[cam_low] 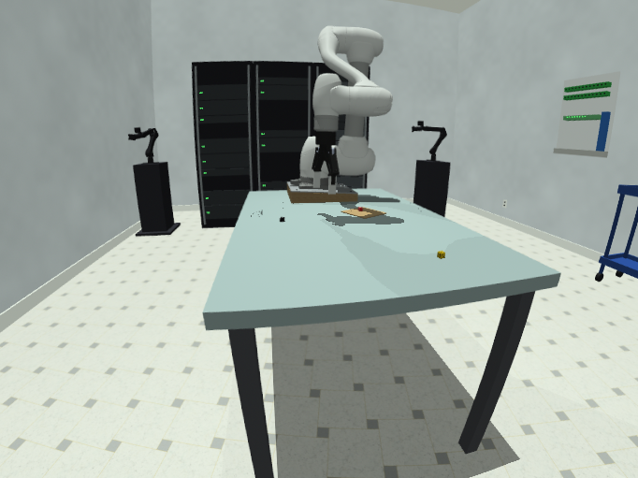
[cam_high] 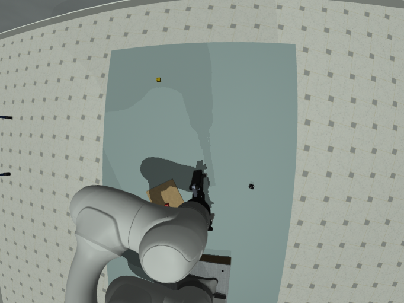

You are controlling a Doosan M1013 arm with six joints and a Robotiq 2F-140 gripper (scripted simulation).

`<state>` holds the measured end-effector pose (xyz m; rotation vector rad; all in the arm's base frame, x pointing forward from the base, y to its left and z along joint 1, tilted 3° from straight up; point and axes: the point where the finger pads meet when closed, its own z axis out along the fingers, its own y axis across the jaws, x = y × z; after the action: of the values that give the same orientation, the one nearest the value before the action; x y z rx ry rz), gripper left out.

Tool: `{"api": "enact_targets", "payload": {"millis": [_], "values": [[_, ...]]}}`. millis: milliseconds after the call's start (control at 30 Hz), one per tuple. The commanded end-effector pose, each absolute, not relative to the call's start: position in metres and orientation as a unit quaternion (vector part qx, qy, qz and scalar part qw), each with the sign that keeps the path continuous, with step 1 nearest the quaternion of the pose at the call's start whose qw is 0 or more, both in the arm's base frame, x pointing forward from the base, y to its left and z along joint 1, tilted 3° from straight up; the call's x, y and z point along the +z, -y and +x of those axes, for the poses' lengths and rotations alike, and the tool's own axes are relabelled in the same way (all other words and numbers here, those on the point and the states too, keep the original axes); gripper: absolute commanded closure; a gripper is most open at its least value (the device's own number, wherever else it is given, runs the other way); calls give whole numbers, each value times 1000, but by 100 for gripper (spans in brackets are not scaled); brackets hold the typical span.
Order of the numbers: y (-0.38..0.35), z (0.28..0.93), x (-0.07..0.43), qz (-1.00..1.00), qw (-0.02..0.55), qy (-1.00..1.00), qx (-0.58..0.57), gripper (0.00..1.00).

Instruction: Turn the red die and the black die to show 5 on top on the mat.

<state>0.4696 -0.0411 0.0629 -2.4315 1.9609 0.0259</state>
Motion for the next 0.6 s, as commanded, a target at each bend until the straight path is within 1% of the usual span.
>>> {"api": "enact_targets", "payload": {"millis": [0,67,133,567], "values": [[64,475,60,-827,19,-562,14,0],[64,475,60,-827,19,-562,14,0],[84,478,58,-862,20,-506,13,0],[152,482,49,-951,23,-308,8,0]]}}
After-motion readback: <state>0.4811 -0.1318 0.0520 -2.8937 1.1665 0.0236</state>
